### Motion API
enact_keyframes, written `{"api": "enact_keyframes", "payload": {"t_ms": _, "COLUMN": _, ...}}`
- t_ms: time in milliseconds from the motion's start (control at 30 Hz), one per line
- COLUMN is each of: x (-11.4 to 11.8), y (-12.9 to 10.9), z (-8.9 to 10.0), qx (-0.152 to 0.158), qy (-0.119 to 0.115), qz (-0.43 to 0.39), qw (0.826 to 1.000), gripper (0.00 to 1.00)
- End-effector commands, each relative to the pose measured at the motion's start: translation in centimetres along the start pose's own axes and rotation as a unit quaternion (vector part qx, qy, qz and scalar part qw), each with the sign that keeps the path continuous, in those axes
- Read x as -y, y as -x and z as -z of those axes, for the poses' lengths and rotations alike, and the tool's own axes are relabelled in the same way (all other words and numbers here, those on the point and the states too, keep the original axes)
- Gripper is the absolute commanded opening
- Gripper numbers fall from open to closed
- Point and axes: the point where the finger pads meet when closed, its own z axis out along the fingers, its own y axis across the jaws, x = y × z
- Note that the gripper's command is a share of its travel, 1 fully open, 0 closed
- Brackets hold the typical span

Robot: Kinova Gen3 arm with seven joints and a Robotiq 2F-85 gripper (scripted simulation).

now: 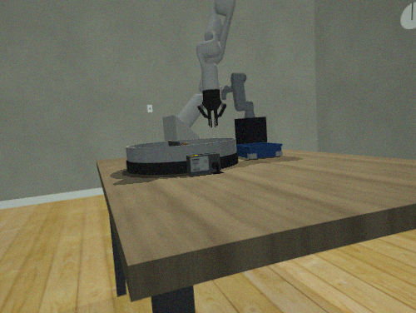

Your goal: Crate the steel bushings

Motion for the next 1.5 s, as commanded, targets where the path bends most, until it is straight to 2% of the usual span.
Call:
{"api": "enact_keyframes", "payload": {"t_ms": 0, "x": 2.3, "y": 1.0, "z": -0.1, "qx": 0.001, "qy": 0.002, "qz": -0.007, "qw": 1.0, "gripper": 0.14}}
{"api": "enact_keyframes", "payload": {"t_ms": 67, "x": 4.2, "y": 1.8, "z": -0.3, "qx": 0.001, "qy": 0.002, "qz": -0.007, "qw": 1.0, "gripper": 0.14}}
{"api": "enact_keyframes", "payload": {"t_ms": 467, "x": 4.2, "y": 1.8, "z": -0.3, "qx": 0.001, "qy": 0.002, "qz": -0.007, "qw": 1.0, "gripper": 0.14}}
{"api": "enact_keyframes", "payload": {"t_ms": 633, "x": 9.0, "y": 3.8, "z": -0.5, "qx": 0.002, "qy": 0.002, "qz": -0.006, "qw": 1.0, "gripper": 0.14}}
{"api": "enact_keyframes", "payload": {"t_ms": 1033, "x": 9.0, "y": 3.8, "z": -0.5, "qx": 0.002, "qy": 0.002, "qz": -0.006, "qw": 1.0, "gripper": 0.14}}
{"api": "enact_keyframes", "payload": {"t_ms": 1200, "x": 13.7, "y": 5.9, "z": -0.8, "qx": 0.003, "qy": 0.002, "qz": -0.006, "qw": 1.0, "gripper": 0.14}}
{"api": "enact_keyframes", "payload": {"t_ms": 1467, "x": 13.7, "y": 5.9, "z": -0.8, "qx": 0.003, "qy": 0.002, "qz": -0.006, "qw": 1.0, "gripper": 0.14}}
